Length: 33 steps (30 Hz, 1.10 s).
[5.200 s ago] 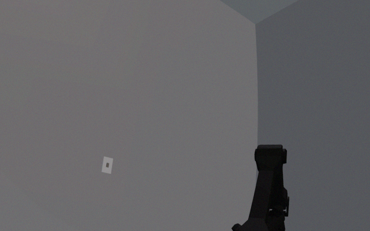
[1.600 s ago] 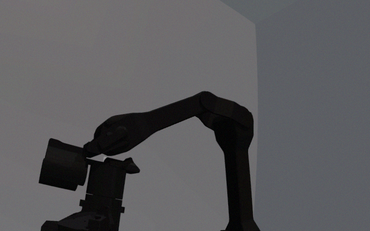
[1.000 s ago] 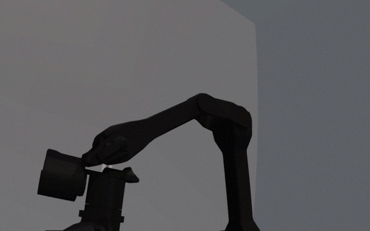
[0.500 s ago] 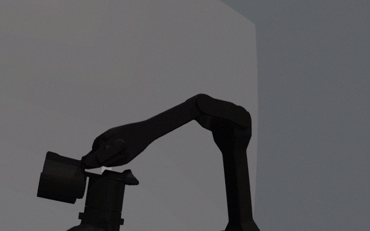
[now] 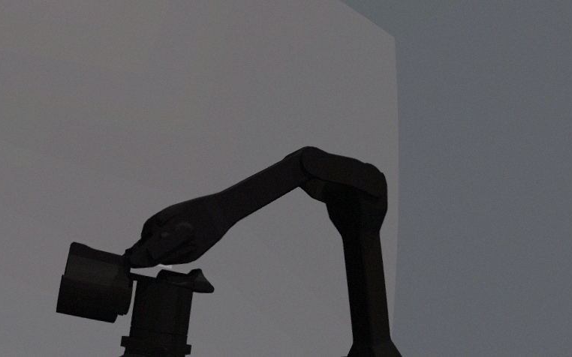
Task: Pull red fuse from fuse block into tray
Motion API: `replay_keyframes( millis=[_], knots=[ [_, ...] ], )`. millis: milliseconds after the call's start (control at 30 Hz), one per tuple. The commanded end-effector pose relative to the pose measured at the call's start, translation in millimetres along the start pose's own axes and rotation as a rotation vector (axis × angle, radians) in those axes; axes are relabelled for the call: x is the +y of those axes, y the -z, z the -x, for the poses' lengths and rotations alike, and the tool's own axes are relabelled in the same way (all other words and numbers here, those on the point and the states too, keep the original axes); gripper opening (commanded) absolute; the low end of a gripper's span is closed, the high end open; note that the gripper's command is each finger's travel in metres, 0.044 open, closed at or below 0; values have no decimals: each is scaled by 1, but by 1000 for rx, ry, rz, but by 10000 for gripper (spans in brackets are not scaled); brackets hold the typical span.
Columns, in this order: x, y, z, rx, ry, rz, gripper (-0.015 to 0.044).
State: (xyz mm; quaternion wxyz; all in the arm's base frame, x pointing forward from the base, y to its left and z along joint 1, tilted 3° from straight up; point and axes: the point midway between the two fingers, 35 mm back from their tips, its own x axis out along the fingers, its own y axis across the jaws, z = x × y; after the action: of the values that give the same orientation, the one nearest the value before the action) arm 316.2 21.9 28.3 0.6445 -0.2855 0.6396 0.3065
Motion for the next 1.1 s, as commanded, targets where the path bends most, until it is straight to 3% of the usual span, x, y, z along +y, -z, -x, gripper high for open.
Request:
replay_keyframes(
  millis=[0, 467, 1067],
  knots=[
    [0, 1, -1, 5, 0, -3, 71],
    [0, 0, 0, 1, -1, 0, 0],
    [0, 0, 7, 1, 0, -1, 0]
  ],
)
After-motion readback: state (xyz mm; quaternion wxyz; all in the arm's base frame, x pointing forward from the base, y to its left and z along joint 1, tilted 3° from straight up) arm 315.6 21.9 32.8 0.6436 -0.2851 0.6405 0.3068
